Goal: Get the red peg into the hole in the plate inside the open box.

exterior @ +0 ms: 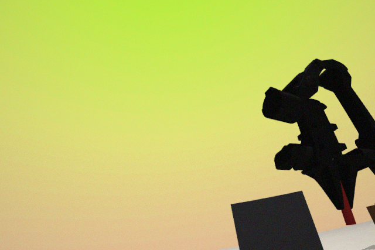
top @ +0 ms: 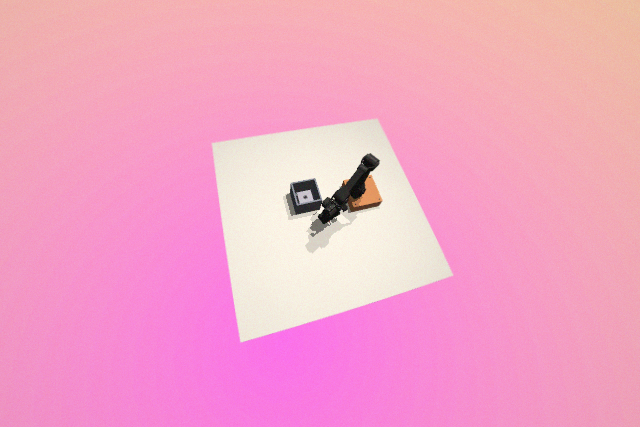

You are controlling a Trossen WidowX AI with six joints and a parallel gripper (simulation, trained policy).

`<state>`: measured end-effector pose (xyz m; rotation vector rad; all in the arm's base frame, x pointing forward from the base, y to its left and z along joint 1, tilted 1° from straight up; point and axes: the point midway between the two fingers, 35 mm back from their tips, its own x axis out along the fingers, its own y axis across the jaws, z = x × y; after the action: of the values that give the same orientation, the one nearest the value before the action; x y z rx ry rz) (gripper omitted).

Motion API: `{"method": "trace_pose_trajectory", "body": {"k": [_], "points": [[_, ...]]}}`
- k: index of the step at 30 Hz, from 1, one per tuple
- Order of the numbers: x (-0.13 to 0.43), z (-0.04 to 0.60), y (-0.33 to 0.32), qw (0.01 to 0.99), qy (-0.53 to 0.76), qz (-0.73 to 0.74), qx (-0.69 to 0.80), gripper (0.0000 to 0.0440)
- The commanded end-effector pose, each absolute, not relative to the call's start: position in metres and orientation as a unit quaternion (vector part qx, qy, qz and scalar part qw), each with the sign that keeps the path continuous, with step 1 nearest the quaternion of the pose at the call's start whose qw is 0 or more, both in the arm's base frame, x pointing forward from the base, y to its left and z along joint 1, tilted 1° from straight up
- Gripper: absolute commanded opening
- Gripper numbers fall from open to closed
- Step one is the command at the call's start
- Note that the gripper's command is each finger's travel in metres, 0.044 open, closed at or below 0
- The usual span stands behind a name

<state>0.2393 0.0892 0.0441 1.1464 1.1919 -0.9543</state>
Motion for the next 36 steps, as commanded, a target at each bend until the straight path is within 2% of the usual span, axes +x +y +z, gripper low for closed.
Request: {"method": "trace_pose_trajectory", "body": {"k": [1,18,36], "points": [[0.249,0.062,0.085,0.588,0.498,-0.397,0.499,0.0000],[0.270,0.126,0.036,0.612,0.466,-0.401,0.498,0.0000],[0.275,0.138,-0.022,0.610,0.450,-0.435,0.486,0.0000]]}}
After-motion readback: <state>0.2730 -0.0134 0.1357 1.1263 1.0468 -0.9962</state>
